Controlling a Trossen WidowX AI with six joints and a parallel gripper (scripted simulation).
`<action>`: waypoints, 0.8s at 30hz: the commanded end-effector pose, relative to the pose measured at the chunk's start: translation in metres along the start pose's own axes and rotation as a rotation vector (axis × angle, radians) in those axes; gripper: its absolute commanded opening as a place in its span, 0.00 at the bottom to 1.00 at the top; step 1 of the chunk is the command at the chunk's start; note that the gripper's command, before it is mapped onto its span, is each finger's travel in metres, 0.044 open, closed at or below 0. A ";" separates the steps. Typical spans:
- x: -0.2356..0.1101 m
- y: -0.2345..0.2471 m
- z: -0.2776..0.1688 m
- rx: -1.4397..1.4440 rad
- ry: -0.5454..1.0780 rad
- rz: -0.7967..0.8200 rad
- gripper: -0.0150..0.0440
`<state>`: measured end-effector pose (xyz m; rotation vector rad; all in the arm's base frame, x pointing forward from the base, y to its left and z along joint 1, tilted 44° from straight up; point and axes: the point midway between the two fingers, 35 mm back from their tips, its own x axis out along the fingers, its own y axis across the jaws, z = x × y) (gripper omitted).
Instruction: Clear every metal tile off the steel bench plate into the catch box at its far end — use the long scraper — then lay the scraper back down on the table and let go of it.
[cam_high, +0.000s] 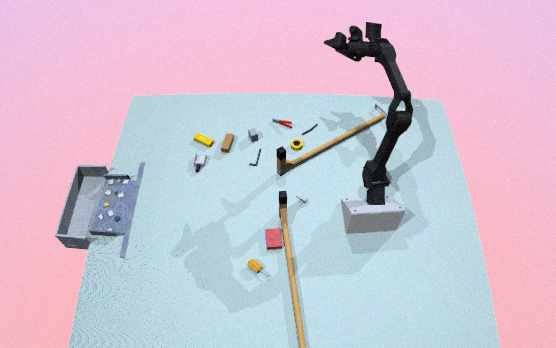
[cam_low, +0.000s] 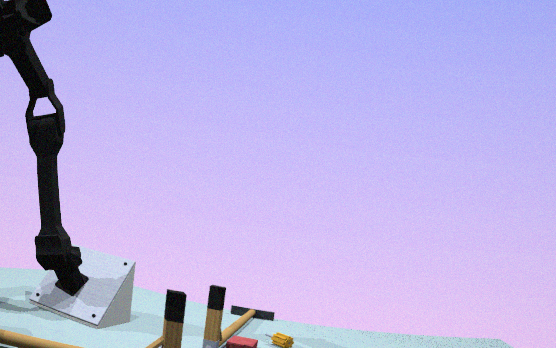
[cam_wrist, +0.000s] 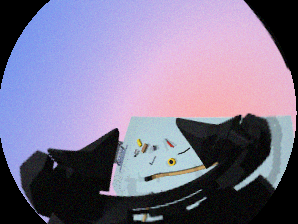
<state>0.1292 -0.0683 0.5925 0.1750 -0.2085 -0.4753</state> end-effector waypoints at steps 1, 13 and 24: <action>0.012 -0.003 -0.009 0.017 0.040 0.025 1.00; 0.039 0.001 -0.030 0.055 0.133 0.101 1.00; 0.063 0.011 -0.053 0.077 0.223 0.172 1.00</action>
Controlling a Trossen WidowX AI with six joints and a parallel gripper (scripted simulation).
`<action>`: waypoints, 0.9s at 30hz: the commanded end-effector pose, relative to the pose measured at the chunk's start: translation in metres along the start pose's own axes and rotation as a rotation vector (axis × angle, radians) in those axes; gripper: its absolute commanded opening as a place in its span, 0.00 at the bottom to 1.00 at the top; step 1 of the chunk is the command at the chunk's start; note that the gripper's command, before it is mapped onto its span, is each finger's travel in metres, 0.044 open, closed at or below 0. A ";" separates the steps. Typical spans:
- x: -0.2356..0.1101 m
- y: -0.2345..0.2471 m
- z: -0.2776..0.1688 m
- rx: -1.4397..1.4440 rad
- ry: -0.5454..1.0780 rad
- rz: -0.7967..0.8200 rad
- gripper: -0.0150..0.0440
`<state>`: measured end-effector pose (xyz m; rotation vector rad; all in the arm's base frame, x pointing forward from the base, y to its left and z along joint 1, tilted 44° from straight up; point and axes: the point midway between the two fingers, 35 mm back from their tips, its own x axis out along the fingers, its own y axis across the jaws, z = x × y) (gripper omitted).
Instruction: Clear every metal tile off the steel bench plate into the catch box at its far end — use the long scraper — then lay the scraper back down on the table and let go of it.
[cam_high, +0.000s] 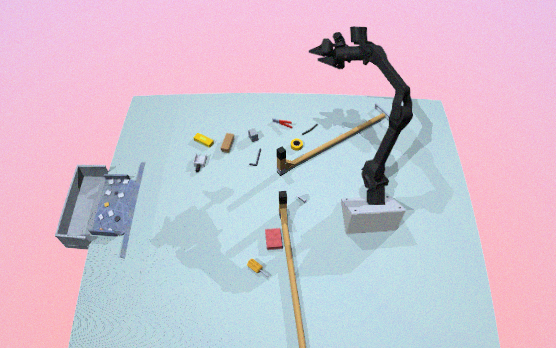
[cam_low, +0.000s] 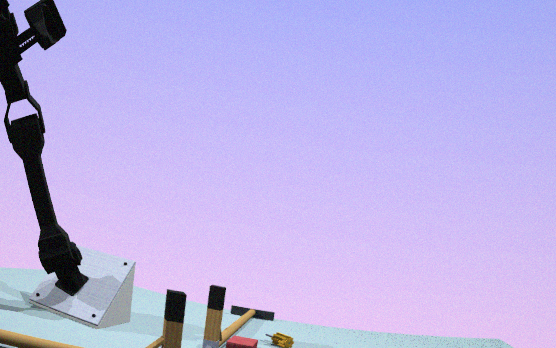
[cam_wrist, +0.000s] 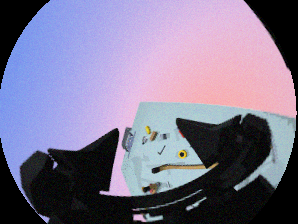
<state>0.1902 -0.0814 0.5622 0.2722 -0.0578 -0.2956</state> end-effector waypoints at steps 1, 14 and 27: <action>0.014 0.001 -0.011 0.005 0.047 0.022 1.00; 0.046 0.017 -0.040 0.014 0.160 0.103 1.00; 0.073 0.042 -0.073 0.003 0.276 0.184 1.00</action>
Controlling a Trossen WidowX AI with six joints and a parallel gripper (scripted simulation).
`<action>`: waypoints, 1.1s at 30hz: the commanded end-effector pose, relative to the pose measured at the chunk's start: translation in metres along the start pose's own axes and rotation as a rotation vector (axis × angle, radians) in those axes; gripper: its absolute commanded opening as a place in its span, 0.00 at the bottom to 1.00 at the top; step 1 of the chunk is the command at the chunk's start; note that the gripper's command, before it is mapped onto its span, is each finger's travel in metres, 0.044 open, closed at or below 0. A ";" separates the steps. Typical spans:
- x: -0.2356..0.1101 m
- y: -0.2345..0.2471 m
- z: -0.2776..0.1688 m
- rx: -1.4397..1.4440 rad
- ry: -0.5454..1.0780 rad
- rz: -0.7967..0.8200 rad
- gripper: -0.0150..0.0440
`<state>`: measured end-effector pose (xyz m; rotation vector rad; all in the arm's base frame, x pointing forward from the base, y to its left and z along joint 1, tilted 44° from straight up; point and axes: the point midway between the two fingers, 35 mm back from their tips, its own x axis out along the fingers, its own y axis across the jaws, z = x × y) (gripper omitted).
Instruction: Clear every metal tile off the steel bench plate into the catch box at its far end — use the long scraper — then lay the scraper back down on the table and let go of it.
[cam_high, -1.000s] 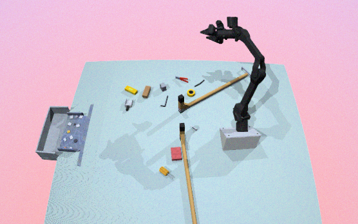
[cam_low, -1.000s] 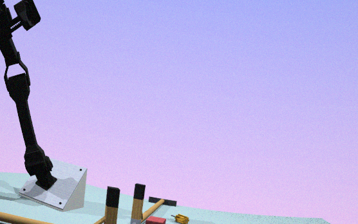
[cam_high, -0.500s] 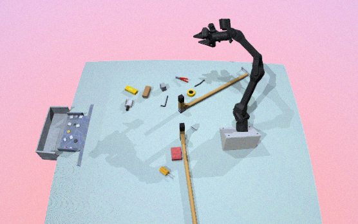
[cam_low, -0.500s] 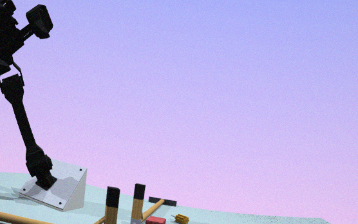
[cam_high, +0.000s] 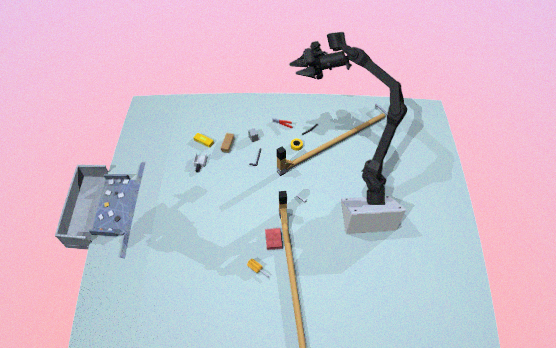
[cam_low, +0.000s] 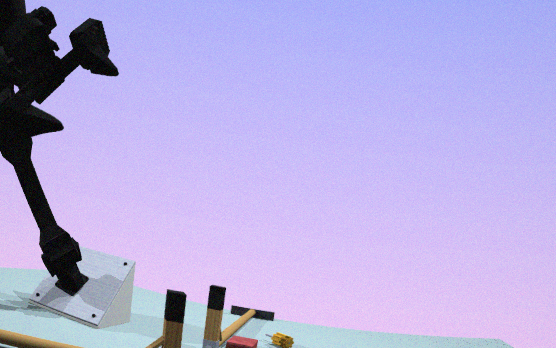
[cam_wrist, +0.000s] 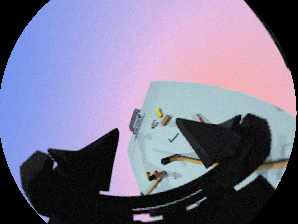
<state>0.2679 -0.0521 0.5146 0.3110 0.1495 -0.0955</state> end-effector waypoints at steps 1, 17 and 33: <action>0.015 0.006 -0.013 -0.009 0.050 0.021 1.00; 0.053 0.042 -0.054 -0.049 0.196 0.115 1.00; 0.079 0.088 -0.104 -0.118 0.337 0.207 1.00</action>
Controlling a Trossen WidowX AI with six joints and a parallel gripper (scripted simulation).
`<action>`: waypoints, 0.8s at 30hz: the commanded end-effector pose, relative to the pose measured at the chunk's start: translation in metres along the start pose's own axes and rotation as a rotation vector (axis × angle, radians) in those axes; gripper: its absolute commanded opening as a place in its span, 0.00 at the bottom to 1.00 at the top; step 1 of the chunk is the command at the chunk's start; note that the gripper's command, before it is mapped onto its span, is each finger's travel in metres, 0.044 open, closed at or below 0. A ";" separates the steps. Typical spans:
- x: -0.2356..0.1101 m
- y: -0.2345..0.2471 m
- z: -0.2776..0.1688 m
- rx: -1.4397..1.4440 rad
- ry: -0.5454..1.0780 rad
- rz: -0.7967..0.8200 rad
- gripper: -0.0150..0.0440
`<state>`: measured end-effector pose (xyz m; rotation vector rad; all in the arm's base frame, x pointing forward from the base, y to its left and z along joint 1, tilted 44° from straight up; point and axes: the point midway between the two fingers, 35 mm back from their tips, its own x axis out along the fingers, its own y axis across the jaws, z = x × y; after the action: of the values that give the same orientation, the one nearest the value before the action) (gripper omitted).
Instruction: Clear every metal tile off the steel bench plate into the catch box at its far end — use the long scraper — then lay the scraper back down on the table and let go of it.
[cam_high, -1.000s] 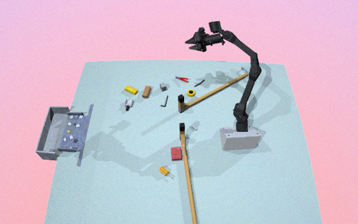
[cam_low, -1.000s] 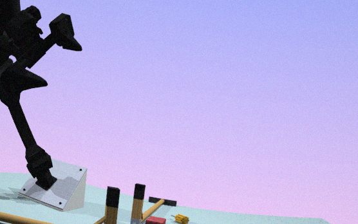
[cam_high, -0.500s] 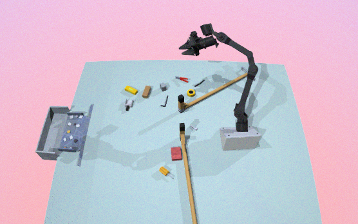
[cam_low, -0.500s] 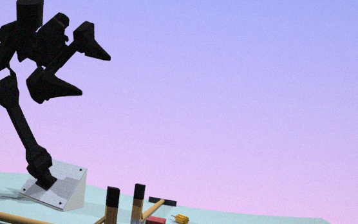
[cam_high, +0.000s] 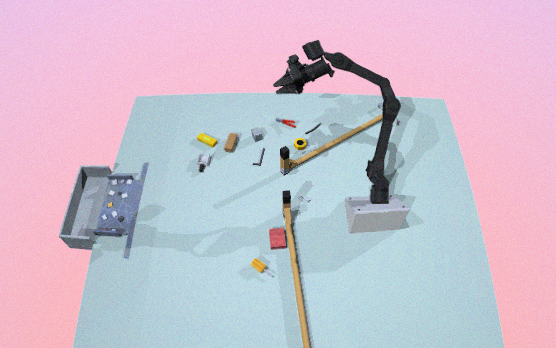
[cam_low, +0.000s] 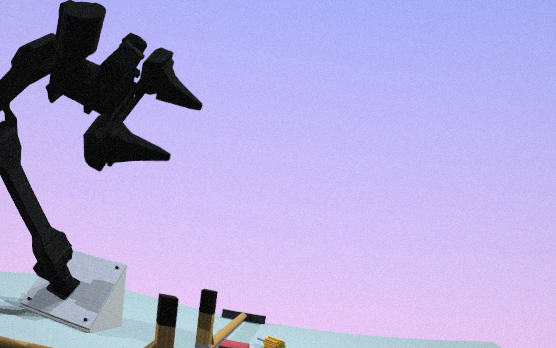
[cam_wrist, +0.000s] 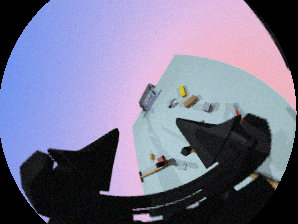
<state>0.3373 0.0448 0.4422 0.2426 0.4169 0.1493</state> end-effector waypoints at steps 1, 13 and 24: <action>0.014 0.012 -0.014 -0.027 0.050 0.019 1.00; 0.041 0.050 -0.047 -0.098 0.154 0.081 1.00; 0.058 0.088 -0.082 -0.177 0.244 0.135 1.00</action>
<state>0.3493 0.1423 0.3833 0.1116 0.5936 0.3261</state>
